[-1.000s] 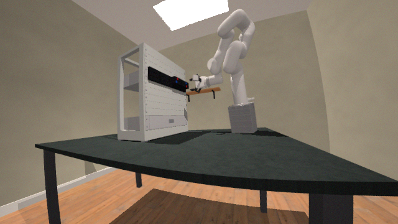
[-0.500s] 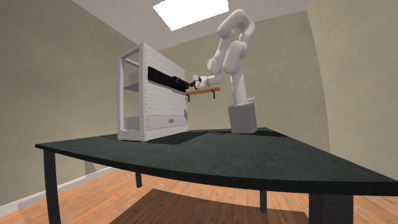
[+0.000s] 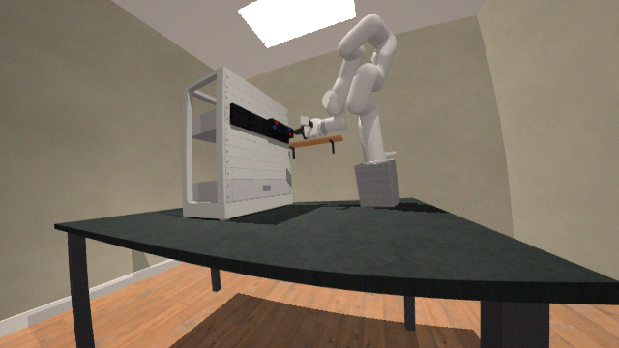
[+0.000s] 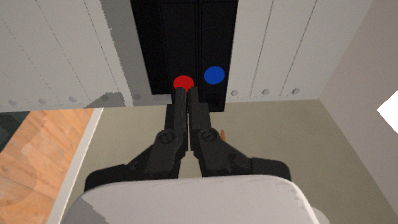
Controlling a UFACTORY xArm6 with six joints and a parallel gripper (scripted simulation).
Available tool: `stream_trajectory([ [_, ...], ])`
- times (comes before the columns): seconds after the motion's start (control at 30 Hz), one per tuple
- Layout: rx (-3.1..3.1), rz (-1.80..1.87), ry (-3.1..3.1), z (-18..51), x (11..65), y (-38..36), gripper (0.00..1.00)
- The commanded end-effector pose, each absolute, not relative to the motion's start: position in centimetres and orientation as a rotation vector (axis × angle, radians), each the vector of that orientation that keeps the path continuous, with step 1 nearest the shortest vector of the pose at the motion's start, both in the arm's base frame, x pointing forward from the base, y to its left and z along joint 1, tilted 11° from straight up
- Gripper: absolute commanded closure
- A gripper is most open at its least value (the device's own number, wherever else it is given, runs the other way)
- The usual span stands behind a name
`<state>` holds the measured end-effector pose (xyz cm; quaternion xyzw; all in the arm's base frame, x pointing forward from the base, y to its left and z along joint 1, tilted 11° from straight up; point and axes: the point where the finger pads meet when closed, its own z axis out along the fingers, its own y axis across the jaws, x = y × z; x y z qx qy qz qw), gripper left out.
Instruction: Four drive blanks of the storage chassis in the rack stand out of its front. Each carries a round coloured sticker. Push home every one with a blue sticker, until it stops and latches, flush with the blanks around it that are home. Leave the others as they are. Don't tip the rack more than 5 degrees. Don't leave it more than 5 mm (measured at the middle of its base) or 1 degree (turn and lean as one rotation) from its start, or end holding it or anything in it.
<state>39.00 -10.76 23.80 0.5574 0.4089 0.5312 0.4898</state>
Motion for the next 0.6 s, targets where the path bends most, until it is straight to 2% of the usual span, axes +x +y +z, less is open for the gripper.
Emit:
stream_trajectory([
  [0.0,1.351,1.291,0.992,23.9,39.1,-10.8,1.0],
  [0.57,1.351,1.291,0.992,24.3,38.7,-8.0,1.0],
])
